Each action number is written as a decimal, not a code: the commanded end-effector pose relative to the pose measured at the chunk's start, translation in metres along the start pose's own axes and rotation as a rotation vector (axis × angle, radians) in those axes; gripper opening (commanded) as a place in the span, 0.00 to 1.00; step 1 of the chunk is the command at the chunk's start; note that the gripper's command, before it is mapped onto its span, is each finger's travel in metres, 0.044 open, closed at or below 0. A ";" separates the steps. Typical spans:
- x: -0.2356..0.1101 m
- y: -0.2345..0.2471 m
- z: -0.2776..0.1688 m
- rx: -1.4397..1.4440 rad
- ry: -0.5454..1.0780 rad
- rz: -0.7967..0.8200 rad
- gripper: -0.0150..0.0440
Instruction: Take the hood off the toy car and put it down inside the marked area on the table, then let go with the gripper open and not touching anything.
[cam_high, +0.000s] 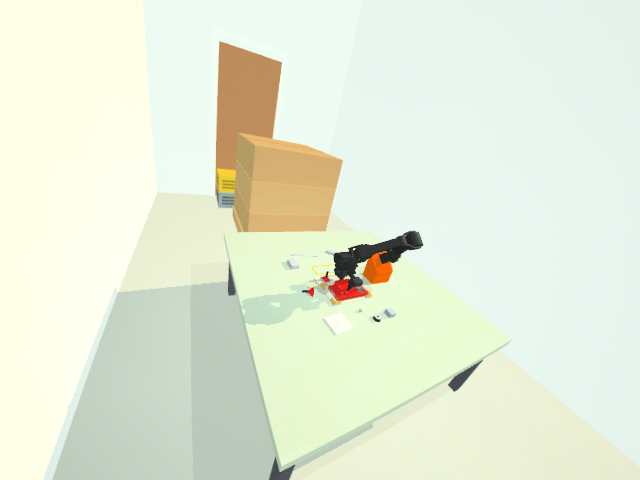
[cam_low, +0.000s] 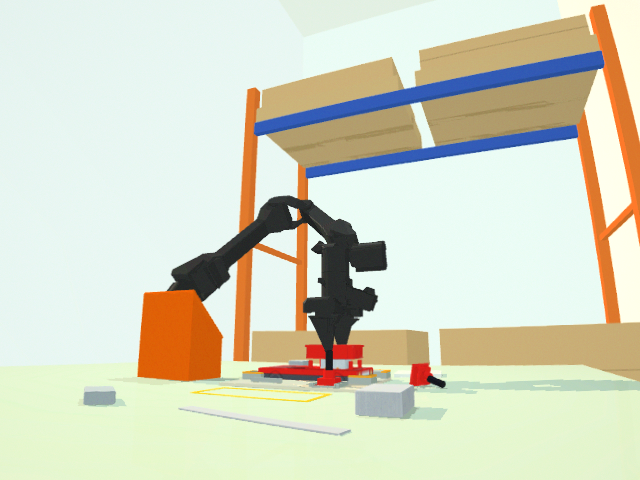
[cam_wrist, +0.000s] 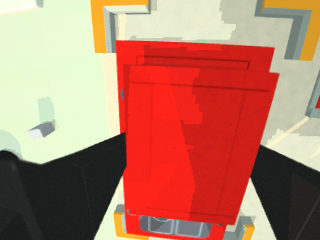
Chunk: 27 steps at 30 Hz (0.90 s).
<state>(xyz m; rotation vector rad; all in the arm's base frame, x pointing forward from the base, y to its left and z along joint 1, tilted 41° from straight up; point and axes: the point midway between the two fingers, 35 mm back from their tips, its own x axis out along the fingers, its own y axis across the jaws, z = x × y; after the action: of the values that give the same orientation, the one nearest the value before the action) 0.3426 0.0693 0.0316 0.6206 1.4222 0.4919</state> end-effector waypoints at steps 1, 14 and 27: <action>-0.004 0.001 0.001 -0.005 -0.004 0.002 0.25; -0.024 0.000 0.002 -0.005 -0.004 0.000 0.25; -0.047 -0.012 0.002 0.003 -0.001 -0.006 0.25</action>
<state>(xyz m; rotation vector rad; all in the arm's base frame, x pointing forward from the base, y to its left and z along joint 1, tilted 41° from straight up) 0.3391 0.0360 0.0653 0.6197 1.4200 0.4902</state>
